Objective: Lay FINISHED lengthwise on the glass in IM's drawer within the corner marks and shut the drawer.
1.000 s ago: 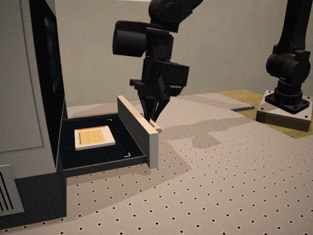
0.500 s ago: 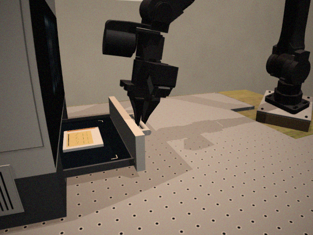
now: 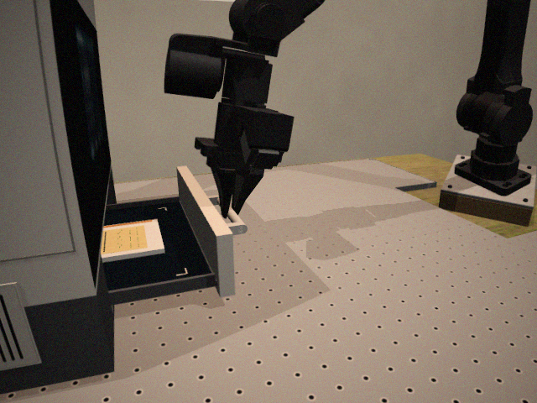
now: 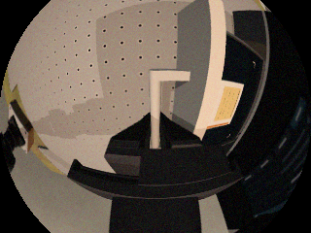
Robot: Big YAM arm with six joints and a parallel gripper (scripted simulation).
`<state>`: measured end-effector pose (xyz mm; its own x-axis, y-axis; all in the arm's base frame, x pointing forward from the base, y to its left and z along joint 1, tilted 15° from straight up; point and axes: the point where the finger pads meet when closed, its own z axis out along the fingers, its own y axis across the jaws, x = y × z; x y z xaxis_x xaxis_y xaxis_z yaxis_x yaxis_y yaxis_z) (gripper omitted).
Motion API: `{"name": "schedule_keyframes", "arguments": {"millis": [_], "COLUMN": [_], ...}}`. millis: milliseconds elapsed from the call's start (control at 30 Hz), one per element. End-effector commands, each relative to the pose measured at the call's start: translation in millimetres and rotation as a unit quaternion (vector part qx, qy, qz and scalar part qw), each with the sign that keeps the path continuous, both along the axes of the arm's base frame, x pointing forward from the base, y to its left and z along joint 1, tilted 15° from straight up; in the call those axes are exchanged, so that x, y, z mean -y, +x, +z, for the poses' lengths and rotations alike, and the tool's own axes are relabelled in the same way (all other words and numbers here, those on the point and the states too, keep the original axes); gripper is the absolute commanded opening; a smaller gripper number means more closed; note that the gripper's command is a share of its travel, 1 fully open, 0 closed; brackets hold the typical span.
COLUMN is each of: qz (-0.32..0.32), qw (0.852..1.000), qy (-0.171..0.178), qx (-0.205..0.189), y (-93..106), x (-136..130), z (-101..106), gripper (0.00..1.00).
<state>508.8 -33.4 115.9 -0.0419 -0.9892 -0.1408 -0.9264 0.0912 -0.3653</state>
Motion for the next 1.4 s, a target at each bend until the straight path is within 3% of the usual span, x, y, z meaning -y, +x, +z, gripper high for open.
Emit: {"name": "schedule_keyframes", "arguments": {"millis": [0, 1200, 1233, 1267, 1300, 1367], "qz": [-0.002, -0.002, -0.005, -0.008, -0.009, -0.009], "qw": [0.999, 0.999, 1.0, 0.998, 0.998, 0.999], "qy": [-0.003, -0.003, 0.0, -0.002, -0.003, -0.001], "qx": [0.032, 0.032, 0.023, 0.059, 0.069, 0.05], "y": [32.3, 32.3, 13.7, 15.4, 16.8, 19.0], "x": [0.6, 0.6, -1.5, -1.4, -1.5, -1.9], "z": [18.4, 18.4, -4.2, 16.1, 16.4, -2.9], "gripper": [0.07, 0.07, 0.07, 0.07, 0.07, 0.07]}}
